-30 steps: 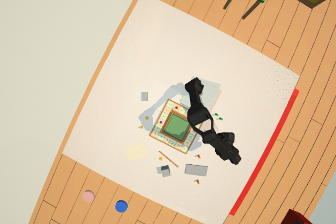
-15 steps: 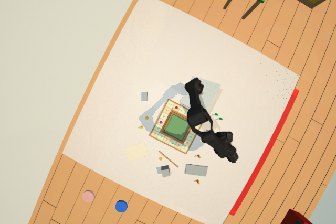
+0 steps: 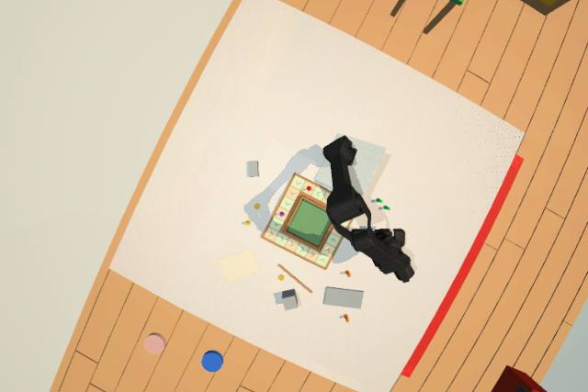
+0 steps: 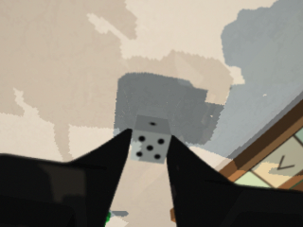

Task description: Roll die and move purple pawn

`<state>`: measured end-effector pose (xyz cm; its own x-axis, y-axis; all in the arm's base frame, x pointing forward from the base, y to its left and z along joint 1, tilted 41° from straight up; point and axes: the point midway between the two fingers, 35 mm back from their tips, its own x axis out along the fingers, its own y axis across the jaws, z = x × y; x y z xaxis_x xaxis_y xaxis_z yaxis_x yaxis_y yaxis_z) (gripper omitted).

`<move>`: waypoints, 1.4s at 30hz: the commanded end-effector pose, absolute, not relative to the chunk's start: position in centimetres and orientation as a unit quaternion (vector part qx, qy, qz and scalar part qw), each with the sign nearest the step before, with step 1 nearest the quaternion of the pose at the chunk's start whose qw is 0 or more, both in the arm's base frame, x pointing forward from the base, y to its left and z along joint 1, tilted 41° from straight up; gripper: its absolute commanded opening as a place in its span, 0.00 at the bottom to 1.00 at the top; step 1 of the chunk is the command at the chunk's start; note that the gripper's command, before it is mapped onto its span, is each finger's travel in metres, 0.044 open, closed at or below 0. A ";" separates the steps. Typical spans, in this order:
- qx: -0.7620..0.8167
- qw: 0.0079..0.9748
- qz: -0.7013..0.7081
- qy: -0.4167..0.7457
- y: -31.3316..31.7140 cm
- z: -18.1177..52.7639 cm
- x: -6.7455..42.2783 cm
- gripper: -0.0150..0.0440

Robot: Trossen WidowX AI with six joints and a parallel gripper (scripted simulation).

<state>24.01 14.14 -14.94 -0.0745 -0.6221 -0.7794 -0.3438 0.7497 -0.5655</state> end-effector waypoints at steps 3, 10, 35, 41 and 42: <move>-0.337 0.592 -0.116 0.723 14.0 -15.0 24.0 0.40; -0.337 0.592 -0.116 0.723 15.4 -13.7 24.6 0.25; -0.359 0.579 -0.083 0.727 20.3 -4.5 26.6 0.25; -0.398 0.554 -0.029 0.731 17.8 -2.9 27.9 0.25; -0.404 0.549 -0.020 0.731 17.4 -2.6 28.1 0.25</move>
<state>27.52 18.51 -3.41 -0.0756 -0.6145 -0.7853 -0.5194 0.6965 -0.4951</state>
